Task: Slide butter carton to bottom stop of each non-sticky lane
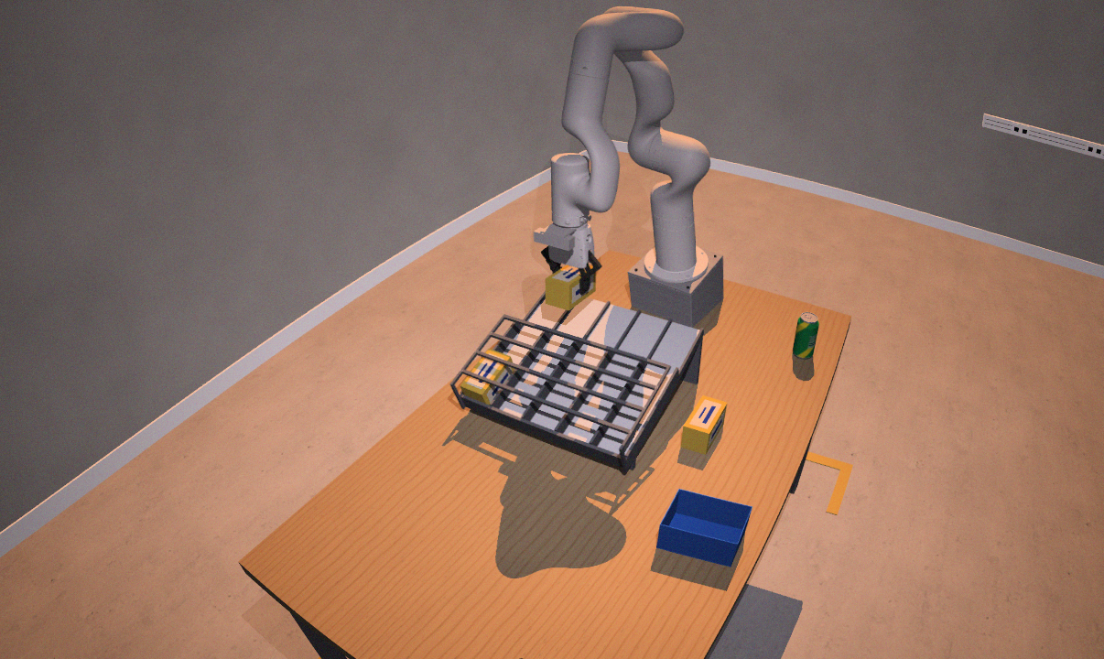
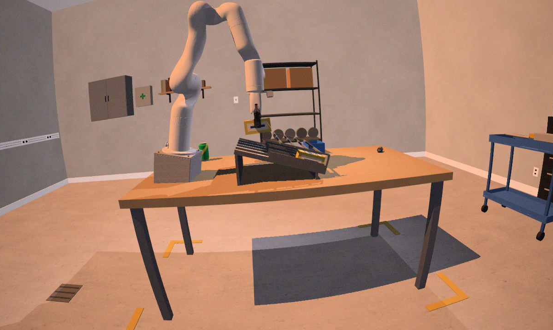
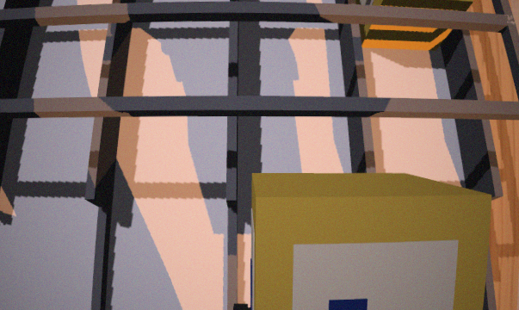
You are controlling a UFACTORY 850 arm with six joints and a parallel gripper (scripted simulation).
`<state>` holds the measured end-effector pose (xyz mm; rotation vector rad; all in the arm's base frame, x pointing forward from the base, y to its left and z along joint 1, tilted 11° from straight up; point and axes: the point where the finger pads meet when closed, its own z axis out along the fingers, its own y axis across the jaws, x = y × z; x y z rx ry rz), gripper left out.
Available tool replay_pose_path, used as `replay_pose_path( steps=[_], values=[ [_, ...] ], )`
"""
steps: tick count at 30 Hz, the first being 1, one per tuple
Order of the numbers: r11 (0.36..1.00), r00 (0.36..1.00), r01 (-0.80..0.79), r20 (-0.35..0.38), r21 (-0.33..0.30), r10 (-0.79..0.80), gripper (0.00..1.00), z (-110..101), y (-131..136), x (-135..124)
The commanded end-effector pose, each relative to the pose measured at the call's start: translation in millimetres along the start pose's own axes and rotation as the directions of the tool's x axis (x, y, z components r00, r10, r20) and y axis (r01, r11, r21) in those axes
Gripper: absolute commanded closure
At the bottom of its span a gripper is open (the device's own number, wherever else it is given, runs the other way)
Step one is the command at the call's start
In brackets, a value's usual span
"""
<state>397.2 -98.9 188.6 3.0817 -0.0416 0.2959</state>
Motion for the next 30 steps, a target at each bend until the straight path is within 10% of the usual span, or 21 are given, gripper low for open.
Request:
replay_pose_path(
  steps=[1, 2, 30],
  values=[
    [1.0, 1.0, 0.0, -0.001, 0.0, 0.0, 1.0, -0.3, 0.2, 0.7],
    [1.0, 0.995, 0.002, 0.099, 0.022, -0.005, 1.0, 9.7, 0.3, 0.3],
    [1.0, 0.98, 0.003, 0.197, 0.022, -0.007, 1.0, 9.9, -0.4, 0.8]
  ],
)
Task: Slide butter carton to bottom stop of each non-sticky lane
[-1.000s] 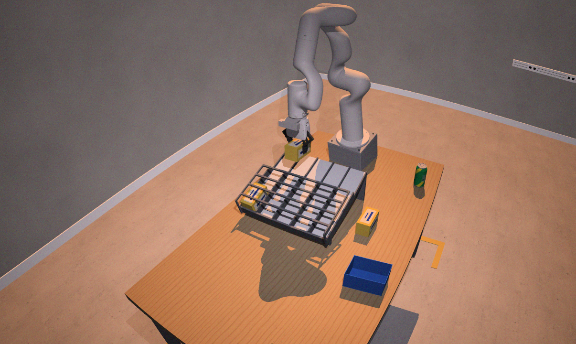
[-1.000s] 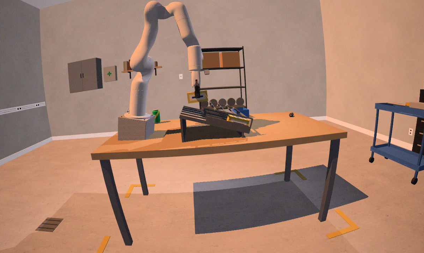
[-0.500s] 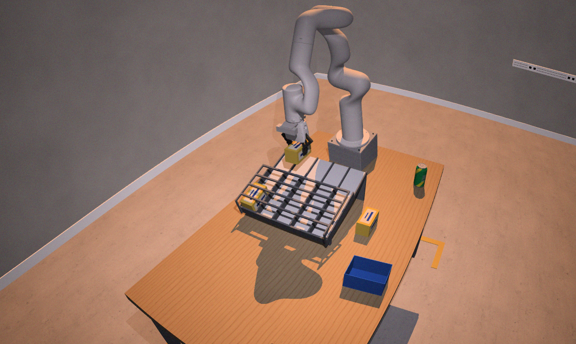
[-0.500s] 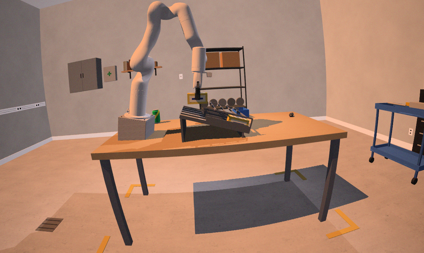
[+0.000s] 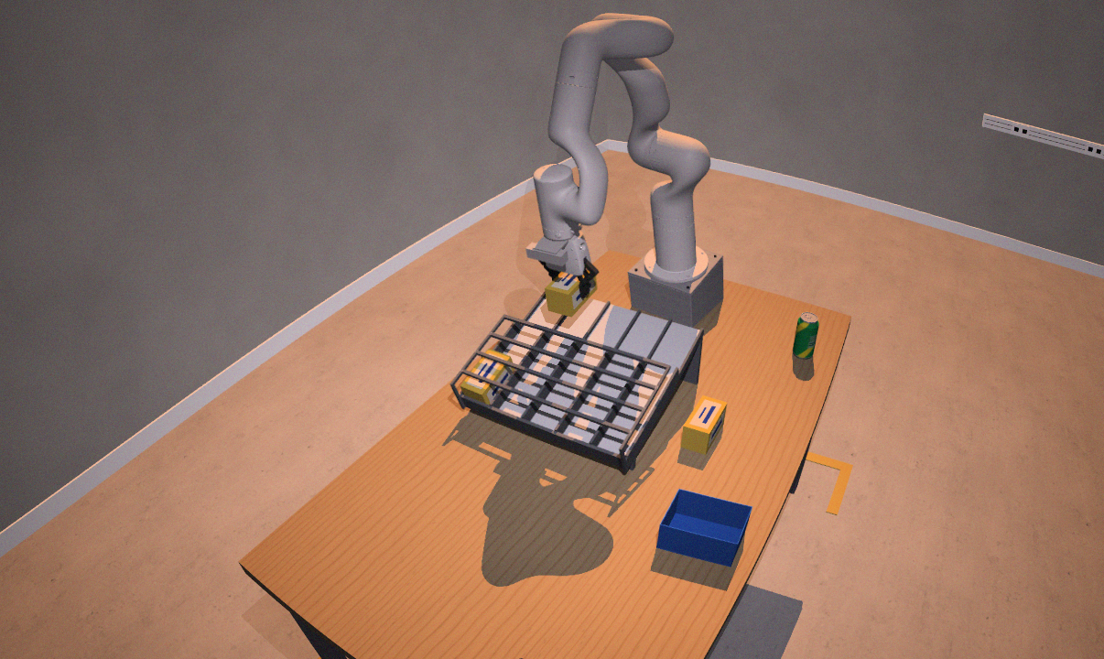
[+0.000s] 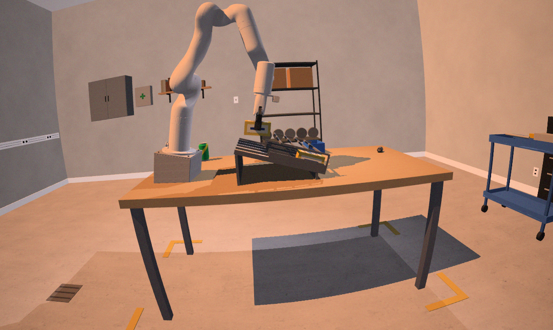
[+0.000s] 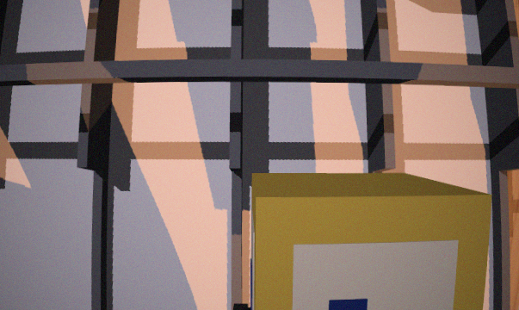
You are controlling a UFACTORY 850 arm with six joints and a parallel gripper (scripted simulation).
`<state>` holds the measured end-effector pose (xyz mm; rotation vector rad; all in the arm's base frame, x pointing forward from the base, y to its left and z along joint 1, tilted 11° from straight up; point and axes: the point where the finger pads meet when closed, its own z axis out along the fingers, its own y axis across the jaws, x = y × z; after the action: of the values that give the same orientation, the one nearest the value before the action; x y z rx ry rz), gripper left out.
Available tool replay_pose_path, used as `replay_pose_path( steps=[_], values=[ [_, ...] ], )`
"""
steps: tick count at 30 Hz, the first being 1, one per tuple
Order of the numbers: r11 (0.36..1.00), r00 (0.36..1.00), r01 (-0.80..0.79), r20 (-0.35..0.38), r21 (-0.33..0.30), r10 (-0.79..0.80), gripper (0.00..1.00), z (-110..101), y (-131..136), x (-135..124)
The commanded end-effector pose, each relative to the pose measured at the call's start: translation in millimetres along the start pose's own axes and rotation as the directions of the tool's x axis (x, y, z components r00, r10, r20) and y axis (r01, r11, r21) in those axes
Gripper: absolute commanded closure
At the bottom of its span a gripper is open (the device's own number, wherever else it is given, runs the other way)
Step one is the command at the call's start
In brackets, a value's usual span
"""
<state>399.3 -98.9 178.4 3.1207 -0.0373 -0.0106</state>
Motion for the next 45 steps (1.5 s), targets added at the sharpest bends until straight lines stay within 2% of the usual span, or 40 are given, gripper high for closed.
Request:
replay_pose_path(
  steps=[1, 5, 6, 22, 23, 39, 40, 45],
  values=[
    [1.0, 1.0, 0.0, 0.0, -0.001, 0.0, 1.0, -0.6, 0.1, 0.7],
    [1.0, 1.0, 0.0, 0.0, -0.001, 0.0, 1.0, -0.6, 0.1, 0.7],
    [1.0, 0.995, 0.0, 0.1, -0.002, 0.0, 1.0, -0.2, 0.4, 0.2],
    [1.0, 0.995, 0.0, 0.1, -0.002, 0.0, 1.0, -0.2, 0.4, 0.2],
    [1.0, 0.995, 0.0, 0.099, -0.001, 0.0, 1.0, 29.6, 0.1, -2.5],
    [1.0, 0.995, 0.0, 0.099, -0.001, 0.0, 1.0, 29.6, 0.1, -2.5],
    [1.0, 0.995, 0.0, 0.099, -0.002, 0.0, 1.0, 49.3, 0.4, -4.6],
    [1.0, 0.995, 0.0, 0.099, -0.002, 0.0, 1.0, 49.3, 0.4, -4.6]
  ],
)
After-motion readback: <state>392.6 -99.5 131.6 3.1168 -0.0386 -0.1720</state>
